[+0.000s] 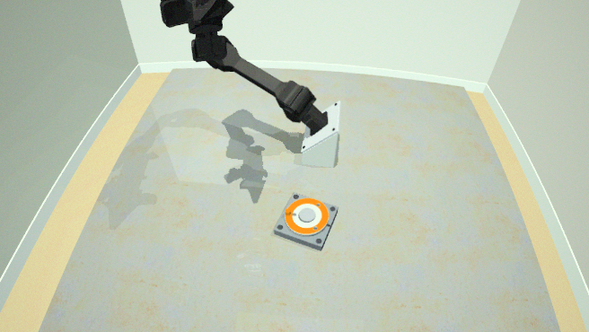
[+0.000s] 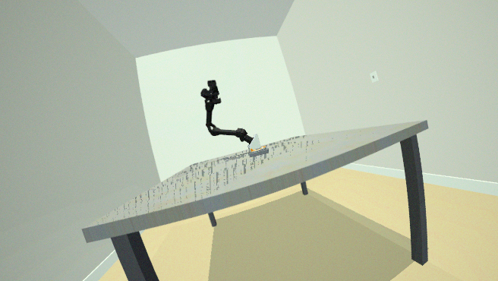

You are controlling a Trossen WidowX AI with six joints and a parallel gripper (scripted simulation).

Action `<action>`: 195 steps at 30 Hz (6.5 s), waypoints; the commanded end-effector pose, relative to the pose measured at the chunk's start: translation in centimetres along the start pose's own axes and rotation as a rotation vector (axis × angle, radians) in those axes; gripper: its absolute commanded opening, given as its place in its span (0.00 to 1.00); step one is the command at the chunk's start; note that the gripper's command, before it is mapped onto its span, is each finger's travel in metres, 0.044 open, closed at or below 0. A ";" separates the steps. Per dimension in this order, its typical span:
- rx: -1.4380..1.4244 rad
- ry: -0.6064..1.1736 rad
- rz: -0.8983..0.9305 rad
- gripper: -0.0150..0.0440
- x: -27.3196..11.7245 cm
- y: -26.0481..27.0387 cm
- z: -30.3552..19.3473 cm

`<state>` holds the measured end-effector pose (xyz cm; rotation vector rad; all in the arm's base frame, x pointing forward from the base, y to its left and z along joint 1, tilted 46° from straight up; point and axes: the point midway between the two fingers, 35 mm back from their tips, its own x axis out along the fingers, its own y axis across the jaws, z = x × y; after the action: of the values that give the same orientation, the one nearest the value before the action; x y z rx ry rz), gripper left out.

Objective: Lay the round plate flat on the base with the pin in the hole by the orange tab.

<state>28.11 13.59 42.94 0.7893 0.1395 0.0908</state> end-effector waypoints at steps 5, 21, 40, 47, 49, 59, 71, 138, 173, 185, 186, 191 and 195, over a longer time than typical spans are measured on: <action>-0.328 0.152 -0.396 0.25 5.8 -10.1 -6.0; -0.900 0.853 -1.201 0.25 2.7 -34.5 -12.6; -0.994 1.139 -1.393 0.25 -1.7 -39.8 -13.2; -0.995 1.139 -1.393 0.25 -2.2 -43.3 -13.2; -0.996 1.138 -1.395 0.25 -2.4 -44.0 -13.2; -0.996 1.138 -1.395 0.25 -2.1 -44.2 -13.1; -0.996 1.137 -1.395 0.25 -0.9 -44.4 -12.4; -0.995 1.134 -1.394 0.25 4.3 -44.9 -13.8; -0.994 1.134 -1.392 0.25 5.8 -44.6 -16.4; -0.993 1.134 -1.392 0.25 5.9 -44.6 -17.7; -0.993 1.134 -1.392 0.25 5.9 -44.5 -17.8; -0.993 1.134 -1.391 0.25 5.8 -44.5 -18.4; -0.993 1.134 -1.391 0.25 5.6 -44.4 -18.9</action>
<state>32.38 -3.95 -1.65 -0.5539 1.5309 -0.6923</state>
